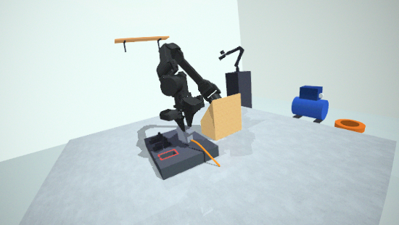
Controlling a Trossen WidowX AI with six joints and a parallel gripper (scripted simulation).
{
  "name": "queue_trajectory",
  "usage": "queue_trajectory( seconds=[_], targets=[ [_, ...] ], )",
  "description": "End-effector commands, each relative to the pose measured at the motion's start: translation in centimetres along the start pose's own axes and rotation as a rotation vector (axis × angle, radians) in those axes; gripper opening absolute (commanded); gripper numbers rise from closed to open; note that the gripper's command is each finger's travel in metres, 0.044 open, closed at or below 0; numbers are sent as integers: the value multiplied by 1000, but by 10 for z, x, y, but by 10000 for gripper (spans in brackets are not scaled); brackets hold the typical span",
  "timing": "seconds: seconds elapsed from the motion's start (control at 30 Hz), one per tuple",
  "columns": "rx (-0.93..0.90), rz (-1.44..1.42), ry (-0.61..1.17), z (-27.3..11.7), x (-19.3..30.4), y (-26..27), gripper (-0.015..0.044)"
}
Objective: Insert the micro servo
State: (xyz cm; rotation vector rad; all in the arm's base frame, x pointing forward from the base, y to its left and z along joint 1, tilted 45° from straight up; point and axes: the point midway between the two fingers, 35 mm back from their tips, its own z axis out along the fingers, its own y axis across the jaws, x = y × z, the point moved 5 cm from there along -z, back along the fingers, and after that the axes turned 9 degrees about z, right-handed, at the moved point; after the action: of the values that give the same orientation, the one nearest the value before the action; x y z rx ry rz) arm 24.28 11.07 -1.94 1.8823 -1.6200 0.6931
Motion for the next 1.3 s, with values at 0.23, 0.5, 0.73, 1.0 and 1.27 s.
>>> queue_trajectory(
  seconds=[0.23, 0.5, 0.73, 1.0, 1.27],
  targets=[
    [2, 243, 5, 0, 2, 3, 0],
    [3, 522, 4, 0, 2, 3, 0],
    [3, 765, 4, 0, 2, 3, 0],
    [4, 1044, 4, 0, 2, 3, 0],
    [4, 1323, 3, 0, 2, 3, 0]
  ],
)
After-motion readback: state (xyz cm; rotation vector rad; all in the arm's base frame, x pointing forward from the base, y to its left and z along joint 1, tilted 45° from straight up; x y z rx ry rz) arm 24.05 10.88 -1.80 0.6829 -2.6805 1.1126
